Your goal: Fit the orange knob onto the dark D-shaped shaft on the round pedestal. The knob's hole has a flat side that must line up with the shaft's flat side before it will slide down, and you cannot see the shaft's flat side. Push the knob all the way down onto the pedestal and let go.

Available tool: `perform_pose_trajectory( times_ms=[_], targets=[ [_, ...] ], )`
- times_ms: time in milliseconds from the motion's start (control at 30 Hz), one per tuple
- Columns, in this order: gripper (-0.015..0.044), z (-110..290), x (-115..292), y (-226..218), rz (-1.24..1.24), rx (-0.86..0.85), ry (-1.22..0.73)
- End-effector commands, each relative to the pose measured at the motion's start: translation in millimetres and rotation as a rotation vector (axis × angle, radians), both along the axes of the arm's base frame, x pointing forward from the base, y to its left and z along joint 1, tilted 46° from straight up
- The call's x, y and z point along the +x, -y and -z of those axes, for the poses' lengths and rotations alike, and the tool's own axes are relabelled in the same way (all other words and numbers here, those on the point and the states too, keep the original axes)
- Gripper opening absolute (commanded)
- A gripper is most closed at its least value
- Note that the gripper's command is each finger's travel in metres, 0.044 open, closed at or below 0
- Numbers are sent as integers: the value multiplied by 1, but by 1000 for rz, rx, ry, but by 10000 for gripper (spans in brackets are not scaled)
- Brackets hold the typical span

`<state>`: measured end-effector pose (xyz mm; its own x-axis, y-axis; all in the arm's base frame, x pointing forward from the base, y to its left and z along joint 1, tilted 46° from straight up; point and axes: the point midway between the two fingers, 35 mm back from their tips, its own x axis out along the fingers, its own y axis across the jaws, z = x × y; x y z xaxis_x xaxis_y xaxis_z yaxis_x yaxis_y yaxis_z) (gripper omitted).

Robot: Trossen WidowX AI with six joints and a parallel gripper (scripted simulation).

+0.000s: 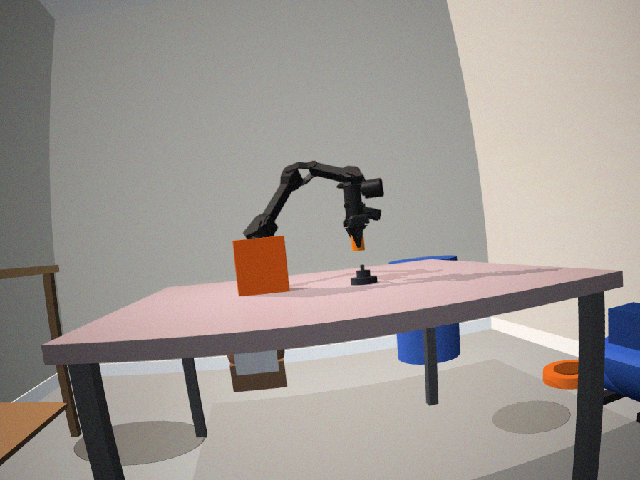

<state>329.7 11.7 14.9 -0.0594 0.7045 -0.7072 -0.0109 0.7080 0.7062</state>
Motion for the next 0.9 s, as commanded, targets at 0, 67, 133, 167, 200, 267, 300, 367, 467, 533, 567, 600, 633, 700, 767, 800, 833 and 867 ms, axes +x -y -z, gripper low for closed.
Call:
perform_pose_trajectory(
  times_ms=[0,67,133,167,200,267,300,367,467,533,567,600,633,700,767,800,833,867],
  targets=[
    [0,15,1,8,-6,-1,2],
    [0,20,1,11,-7,0,2],
    [0,26,1,14,-8,0,3],
    [0,29,1,16,-8,1,3],
    [0,32,1,18,-8,1,3],
    [0,38,0,21,-9,2,3],
    [0,40,0,22,-10,3,4],
    [0,46,-1,26,-10,4,4],
    [0,54,-1,30,-11,6,5],
    [0,56,-2,31,-12,6,5],
    [0,56,-2,31,-12,6,5],
    [0,57,-2,30,-12,6,5],
    [0,58,-2,29,-12,6,5],
    [0,61,-2,26,-12,6,5],
    [0,65,-2,22,-12,6,5],
    [0,68,-2,19,-12,7,5],
    [0,70,-3,17,-12,7,5],
    [0,73,-3,14,-12,7,5]
  ],
)
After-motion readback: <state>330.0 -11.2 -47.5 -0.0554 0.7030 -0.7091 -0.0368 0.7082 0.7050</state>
